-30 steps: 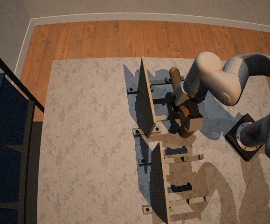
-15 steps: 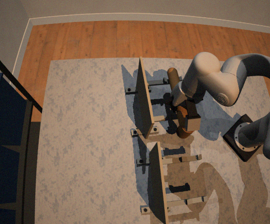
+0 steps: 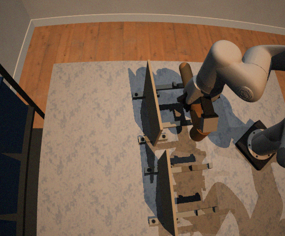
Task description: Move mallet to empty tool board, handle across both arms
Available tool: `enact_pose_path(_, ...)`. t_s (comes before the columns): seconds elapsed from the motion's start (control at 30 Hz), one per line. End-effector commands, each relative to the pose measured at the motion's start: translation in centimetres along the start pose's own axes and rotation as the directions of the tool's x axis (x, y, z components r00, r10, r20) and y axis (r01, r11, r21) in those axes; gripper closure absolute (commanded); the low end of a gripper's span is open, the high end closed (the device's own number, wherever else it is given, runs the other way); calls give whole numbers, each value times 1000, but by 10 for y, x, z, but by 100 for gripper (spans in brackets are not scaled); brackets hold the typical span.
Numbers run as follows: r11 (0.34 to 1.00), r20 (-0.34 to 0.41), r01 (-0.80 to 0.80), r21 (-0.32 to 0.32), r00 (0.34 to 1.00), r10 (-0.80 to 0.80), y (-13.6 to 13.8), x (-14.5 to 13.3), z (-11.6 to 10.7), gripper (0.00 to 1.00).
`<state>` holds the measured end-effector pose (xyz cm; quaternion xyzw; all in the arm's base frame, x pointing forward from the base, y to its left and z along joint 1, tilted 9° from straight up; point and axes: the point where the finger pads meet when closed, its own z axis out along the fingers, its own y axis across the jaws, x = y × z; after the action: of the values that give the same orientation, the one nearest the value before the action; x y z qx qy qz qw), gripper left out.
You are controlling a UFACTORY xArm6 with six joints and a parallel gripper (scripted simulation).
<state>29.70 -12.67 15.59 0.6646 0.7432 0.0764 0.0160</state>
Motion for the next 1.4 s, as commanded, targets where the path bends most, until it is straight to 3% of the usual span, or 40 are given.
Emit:
enact_pose_path(0.0, 1000, -3, 1, 0, 1000, -1, -1, 1, -33, 100)
enact_pose_path(0.1, 1000, -3, 1, 0, 1000, -1, -2, 2, -45, 100)
enact_pose_path(0.3, 1000, -3, 1, 2, 1000, -1, 2, 9, -45, 100)
enact_pose_path(0.43, 1000, 0, 2, 12, 1000, -2, 19, 45, -43, 100)
enact_pose_path(0.53, 1000, 0, 2, 13, 1000, -2, 20, 49, -43, 100)
enact_pose_path(0.57, 1000, 2, 2, 16, 1000, -2, 26, 65, -42, 100)
enact_pose_path(0.8, 1000, 5, 2, 20, 1000, -3, 36, 108, -41, 100)
enact_pose_path(1.03, 1000, 8, 3, 21, 1000, -3, 40, 153, -40, 100)
enact_pose_path(1.1, 1000, 8, 3, 21, 1000, -3, 40, 153, -40, 100)
enact_pose_path(1.13, 1000, 9, 3, 21, 1000, -3, 40, 172, -40, 100)
enact_pose_path(1.37, 1000, 9, 3, 17, 1000, -3, 35, 215, -41, 100)
